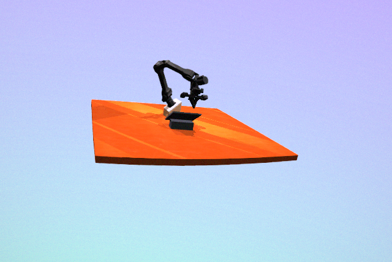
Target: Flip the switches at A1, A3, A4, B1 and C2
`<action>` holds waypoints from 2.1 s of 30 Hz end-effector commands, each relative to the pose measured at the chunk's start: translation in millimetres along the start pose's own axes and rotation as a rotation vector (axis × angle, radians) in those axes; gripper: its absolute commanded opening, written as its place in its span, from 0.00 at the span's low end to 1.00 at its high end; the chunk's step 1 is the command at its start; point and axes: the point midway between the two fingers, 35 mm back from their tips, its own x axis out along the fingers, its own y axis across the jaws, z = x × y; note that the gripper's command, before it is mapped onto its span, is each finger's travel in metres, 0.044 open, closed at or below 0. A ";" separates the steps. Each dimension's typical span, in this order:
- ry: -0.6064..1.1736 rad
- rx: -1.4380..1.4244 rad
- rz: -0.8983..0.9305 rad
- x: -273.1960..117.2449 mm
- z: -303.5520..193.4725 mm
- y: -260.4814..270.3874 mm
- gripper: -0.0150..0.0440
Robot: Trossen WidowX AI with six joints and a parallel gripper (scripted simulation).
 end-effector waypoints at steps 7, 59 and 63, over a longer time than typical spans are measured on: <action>-0.032 0.015 0.007 -27.6 -0.4 -17.2 0.25; -0.060 0.015 0.002 32.5 -13.8 -51.5 0.25; -0.060 0.015 0.002 33.0 -13.8 -51.5 0.25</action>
